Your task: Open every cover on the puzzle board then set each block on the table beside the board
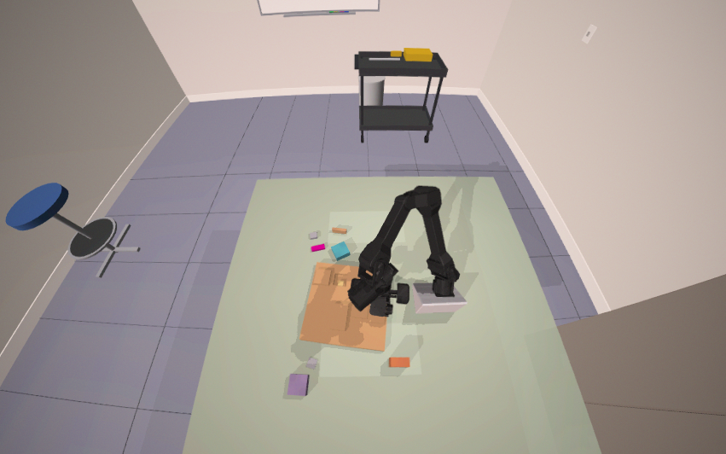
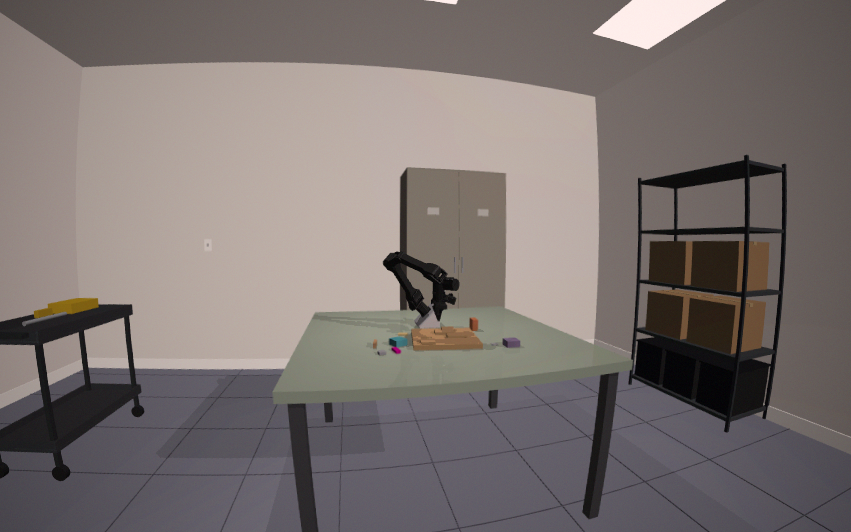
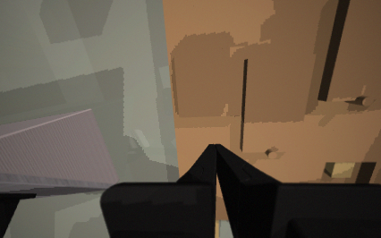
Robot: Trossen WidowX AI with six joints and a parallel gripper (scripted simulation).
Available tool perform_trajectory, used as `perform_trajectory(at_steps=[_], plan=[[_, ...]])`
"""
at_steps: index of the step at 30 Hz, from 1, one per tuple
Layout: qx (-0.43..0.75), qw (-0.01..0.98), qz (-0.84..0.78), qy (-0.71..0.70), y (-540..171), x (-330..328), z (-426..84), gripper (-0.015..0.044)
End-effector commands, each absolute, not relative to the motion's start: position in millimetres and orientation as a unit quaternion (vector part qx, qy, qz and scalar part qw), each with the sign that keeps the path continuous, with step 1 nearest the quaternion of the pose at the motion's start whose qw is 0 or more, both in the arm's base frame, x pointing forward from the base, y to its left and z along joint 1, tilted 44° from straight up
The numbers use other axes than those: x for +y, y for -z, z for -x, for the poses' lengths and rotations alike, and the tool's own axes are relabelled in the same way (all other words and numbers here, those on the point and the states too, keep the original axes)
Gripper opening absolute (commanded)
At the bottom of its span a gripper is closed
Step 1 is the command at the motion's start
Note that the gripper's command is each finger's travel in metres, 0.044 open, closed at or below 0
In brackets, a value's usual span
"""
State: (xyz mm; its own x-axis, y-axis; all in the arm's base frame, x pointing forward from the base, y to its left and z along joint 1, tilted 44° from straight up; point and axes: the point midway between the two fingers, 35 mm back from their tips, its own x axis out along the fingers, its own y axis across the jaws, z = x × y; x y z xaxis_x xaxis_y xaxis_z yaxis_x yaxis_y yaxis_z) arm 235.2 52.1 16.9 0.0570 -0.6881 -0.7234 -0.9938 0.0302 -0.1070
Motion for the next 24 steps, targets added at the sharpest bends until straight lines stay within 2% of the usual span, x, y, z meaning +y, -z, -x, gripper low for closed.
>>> perform_trajectory(at_steps=[1,24], plan=[[0.643,0.315,0.655,-0.240,-14.0,48.6,-235.5,0.0000],[0.643,0.315,0.655,-0.240,2.6,32.8,-236.8,0.0000]])
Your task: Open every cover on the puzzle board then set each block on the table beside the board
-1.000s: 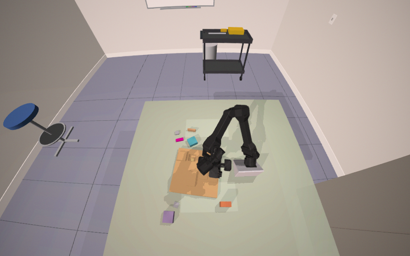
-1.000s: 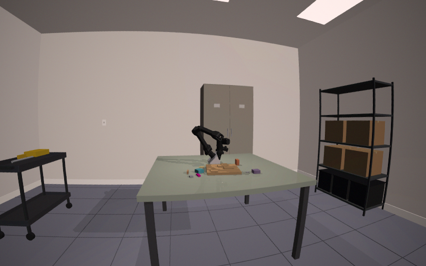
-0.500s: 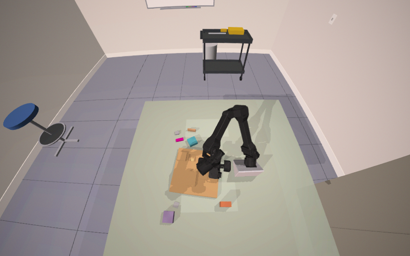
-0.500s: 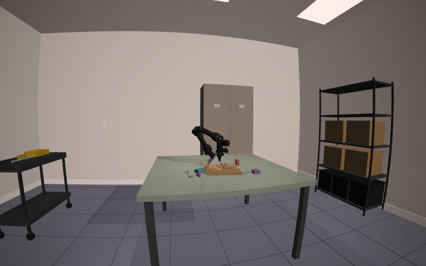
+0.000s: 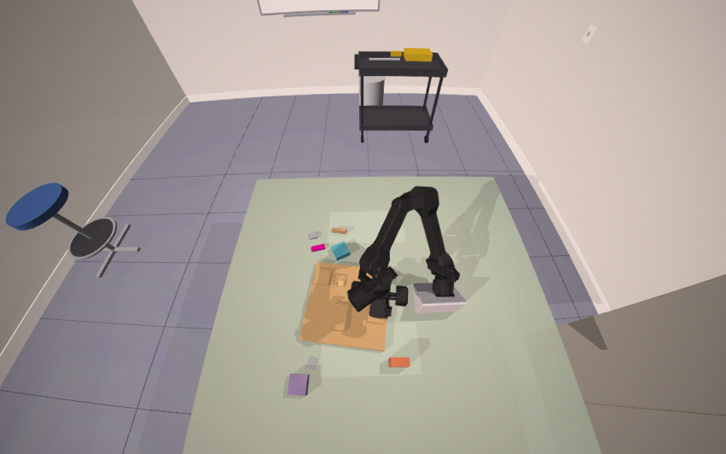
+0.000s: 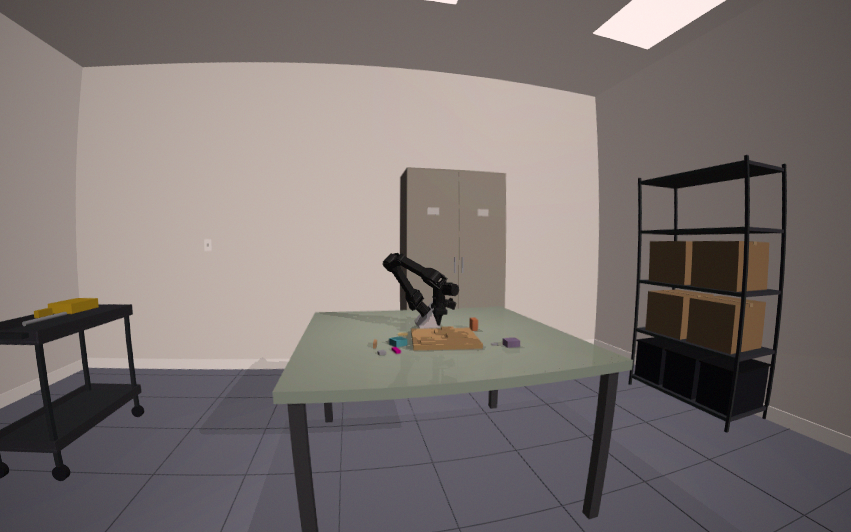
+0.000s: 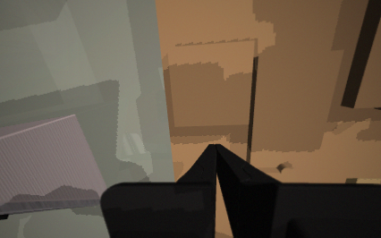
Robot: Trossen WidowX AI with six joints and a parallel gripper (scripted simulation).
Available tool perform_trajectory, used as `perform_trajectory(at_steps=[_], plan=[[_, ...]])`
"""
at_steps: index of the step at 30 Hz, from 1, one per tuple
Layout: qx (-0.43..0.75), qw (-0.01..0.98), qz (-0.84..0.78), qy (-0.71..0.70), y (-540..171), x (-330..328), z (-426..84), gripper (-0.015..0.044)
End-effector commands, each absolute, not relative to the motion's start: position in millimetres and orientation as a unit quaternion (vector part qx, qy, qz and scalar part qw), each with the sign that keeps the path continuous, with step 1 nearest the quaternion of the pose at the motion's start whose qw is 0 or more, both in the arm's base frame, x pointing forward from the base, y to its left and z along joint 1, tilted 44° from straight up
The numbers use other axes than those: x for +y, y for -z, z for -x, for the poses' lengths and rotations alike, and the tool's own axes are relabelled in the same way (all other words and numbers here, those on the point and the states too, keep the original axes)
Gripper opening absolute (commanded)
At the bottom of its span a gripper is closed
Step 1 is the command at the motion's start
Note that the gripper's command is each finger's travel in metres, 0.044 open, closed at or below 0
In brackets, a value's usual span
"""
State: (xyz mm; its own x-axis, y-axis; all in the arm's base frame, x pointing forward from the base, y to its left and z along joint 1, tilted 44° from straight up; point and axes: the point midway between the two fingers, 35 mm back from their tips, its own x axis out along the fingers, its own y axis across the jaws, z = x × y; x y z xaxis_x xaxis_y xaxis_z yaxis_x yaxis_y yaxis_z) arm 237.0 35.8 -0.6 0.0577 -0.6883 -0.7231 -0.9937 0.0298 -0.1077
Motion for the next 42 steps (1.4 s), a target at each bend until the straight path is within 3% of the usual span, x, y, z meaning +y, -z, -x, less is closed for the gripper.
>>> perform_trajectory(at_steps=[1,42], plan=[[0.643,0.315,0.655,-0.240,3.3,32.1,-236.8,0.0000],[0.643,0.316,0.655,-0.240,27.4,35.3,-240.9,0.0000]])
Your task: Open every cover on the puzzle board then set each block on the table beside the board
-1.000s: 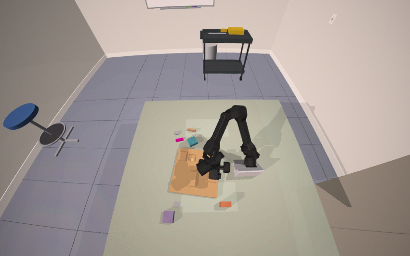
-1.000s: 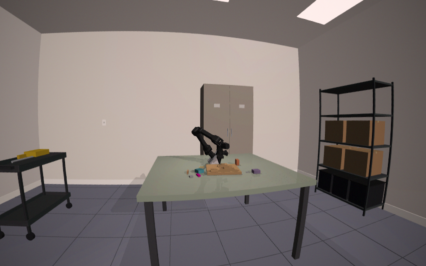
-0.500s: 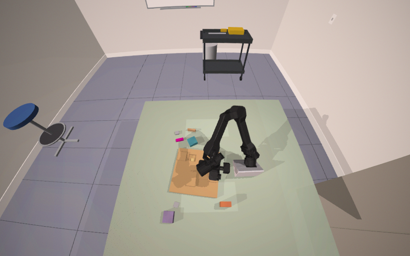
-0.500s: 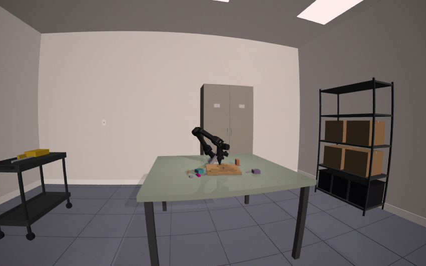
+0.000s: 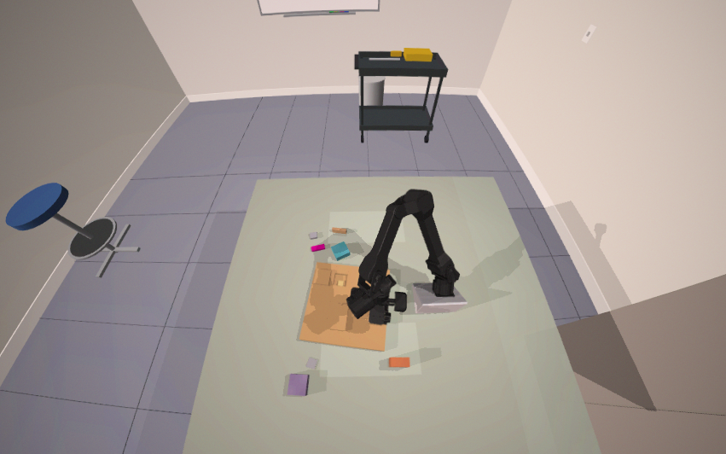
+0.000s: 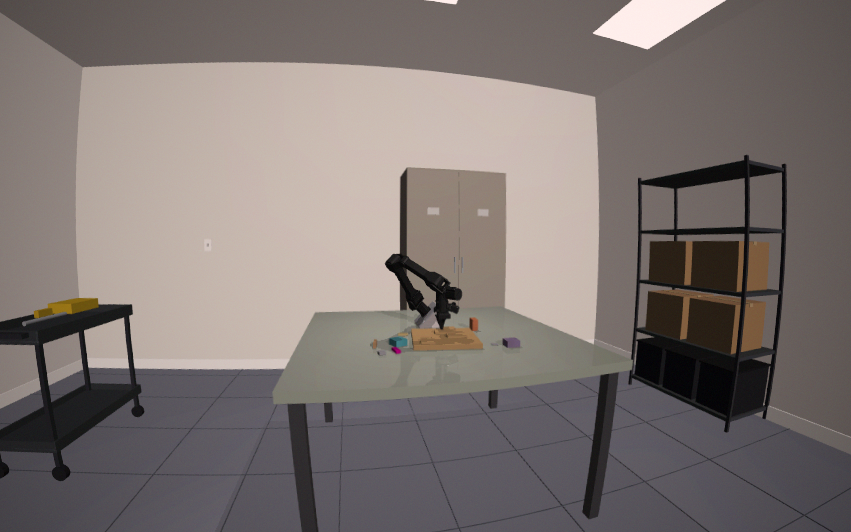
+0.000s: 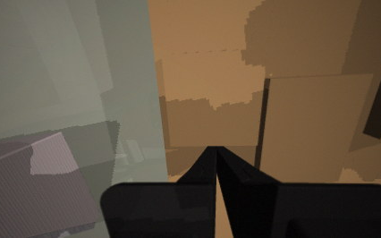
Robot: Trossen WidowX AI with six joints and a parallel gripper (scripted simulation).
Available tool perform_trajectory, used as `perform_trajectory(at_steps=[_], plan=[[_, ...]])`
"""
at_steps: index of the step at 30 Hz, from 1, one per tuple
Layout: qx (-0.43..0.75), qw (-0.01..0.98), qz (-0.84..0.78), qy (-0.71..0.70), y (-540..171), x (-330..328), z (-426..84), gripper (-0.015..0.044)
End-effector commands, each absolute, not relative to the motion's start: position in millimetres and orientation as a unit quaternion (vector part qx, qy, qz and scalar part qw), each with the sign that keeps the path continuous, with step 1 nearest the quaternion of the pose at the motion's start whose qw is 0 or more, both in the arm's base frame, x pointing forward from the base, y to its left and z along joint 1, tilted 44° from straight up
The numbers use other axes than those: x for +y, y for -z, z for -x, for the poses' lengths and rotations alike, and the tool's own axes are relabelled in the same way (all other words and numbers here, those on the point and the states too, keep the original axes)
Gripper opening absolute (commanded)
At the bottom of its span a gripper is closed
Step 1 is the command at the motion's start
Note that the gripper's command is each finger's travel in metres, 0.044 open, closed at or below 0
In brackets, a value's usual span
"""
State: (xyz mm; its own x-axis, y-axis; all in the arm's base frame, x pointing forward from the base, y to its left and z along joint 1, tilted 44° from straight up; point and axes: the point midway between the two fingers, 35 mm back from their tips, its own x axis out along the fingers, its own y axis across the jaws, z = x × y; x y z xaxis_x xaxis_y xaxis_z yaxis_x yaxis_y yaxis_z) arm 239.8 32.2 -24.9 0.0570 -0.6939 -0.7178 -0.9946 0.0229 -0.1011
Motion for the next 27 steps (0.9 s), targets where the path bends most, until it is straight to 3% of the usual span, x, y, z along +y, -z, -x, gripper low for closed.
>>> perform_trajectory(at_steps=[1,27], plan=[[0.643,0.316,0.655,-0.240,28.0,36.1,-241.1,0.0000],[0.643,0.317,0.655,-0.241,45.0,54.5,-244.5,0.0000]])
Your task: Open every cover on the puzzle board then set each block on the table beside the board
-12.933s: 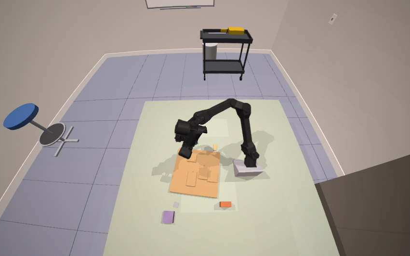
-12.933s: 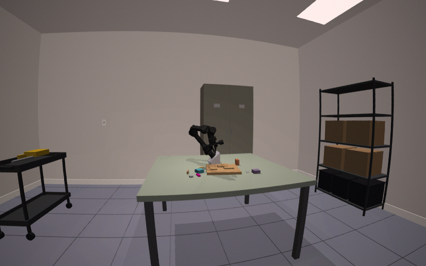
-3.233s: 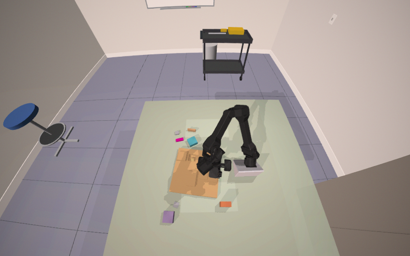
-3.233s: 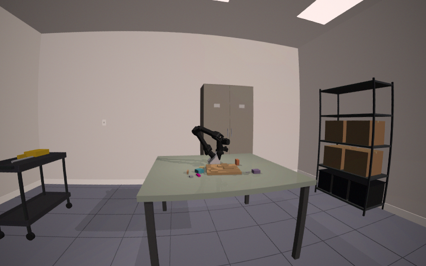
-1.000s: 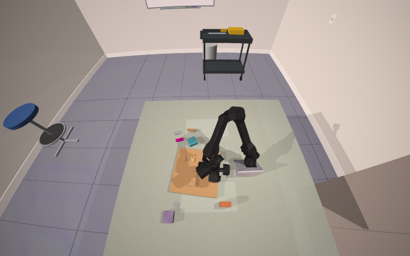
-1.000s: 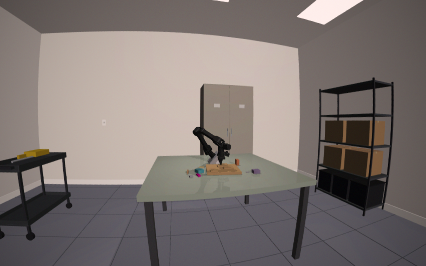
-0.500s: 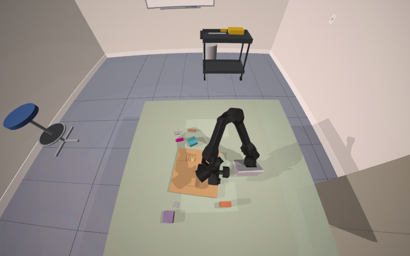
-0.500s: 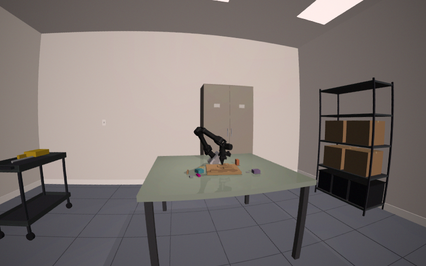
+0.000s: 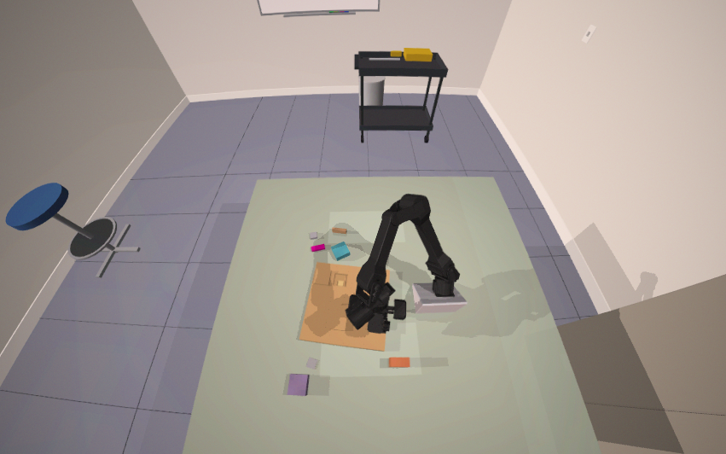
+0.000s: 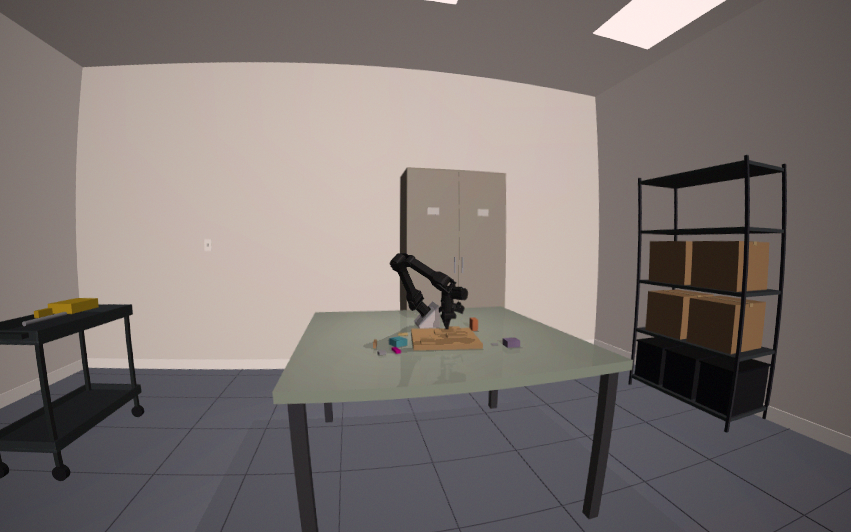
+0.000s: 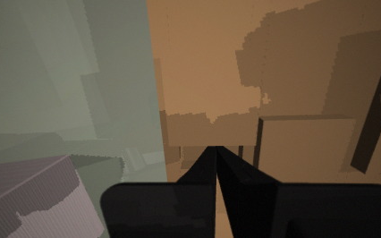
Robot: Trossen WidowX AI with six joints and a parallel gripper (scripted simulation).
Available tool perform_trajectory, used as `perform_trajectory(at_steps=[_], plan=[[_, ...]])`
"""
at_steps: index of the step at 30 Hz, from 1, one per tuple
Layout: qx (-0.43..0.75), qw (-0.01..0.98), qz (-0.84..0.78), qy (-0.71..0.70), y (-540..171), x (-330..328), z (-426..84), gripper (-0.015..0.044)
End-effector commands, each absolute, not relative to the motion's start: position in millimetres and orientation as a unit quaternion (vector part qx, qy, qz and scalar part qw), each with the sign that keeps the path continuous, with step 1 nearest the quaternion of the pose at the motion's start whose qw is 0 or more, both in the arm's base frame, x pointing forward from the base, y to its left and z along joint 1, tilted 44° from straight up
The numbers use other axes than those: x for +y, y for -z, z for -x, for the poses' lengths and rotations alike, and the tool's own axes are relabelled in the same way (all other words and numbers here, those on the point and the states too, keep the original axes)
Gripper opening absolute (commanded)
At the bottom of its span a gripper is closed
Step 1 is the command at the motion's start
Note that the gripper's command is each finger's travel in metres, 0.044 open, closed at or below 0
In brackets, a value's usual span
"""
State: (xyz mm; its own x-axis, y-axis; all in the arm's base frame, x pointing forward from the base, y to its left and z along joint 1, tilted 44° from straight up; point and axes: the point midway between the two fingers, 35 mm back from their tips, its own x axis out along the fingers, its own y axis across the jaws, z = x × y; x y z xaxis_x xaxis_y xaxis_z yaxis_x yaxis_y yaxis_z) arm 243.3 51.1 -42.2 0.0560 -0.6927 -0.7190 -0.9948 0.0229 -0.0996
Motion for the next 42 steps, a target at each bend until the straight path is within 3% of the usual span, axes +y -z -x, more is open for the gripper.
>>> perform_trajectory(at_steps=[1,42], plan=[[0.643,0.317,0.655,-0.241,45.7,55.2,-244.5,0.0000],[0.643,0.317,0.655,-0.241,68.9,83.6,-245.2,0.0000]])
